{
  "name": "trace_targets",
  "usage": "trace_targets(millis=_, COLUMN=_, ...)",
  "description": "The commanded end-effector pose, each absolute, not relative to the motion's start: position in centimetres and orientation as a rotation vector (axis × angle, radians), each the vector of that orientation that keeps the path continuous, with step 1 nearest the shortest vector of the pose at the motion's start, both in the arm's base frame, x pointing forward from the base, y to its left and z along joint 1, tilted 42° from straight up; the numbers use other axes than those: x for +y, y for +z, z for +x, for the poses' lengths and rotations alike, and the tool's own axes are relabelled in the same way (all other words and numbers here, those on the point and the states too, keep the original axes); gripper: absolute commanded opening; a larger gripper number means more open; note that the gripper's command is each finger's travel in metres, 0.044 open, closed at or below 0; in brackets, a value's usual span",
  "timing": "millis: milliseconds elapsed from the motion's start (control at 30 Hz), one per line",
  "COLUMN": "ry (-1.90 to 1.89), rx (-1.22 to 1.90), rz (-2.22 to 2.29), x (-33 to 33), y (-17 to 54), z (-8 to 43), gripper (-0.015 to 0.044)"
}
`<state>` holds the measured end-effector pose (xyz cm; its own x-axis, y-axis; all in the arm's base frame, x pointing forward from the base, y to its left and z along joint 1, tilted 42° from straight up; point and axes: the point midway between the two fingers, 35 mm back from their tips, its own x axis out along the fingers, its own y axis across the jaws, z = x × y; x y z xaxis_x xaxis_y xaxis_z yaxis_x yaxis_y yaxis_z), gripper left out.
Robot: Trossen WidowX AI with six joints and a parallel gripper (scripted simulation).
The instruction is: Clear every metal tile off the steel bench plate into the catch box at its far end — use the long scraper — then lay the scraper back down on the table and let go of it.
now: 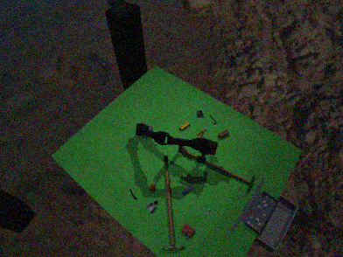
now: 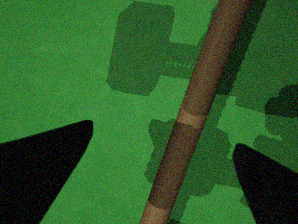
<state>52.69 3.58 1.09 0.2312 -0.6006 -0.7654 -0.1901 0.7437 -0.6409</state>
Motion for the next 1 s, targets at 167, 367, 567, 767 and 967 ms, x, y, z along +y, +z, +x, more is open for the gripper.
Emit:
trace_targets(millis=167, ry=-0.327, rx=1.3, rz=-0.712, x=5.5, y=3.0, z=51.1, gripper=0.044)
trace_targets(millis=367, ry=-0.33, rx=1.277, rz=-0.709, x=6.6, y=4.1, z=50.0, gripper=0.044)
trace_targets(millis=567, ry=-0.331, rx=1.251, rz=-0.711, x=7.6, y=5.2, z=48.8, gripper=0.044)
trace_targets(millis=767, ry=-0.333, rx=1.225, rz=-0.713, x=8.5, y=6.3, z=47.5, gripper=0.044)
trace_targets(millis=967, ry=-0.335, rx=1.199, rz=-0.714, x=9.2, y=7.3, z=46.2, gripper=0.044)
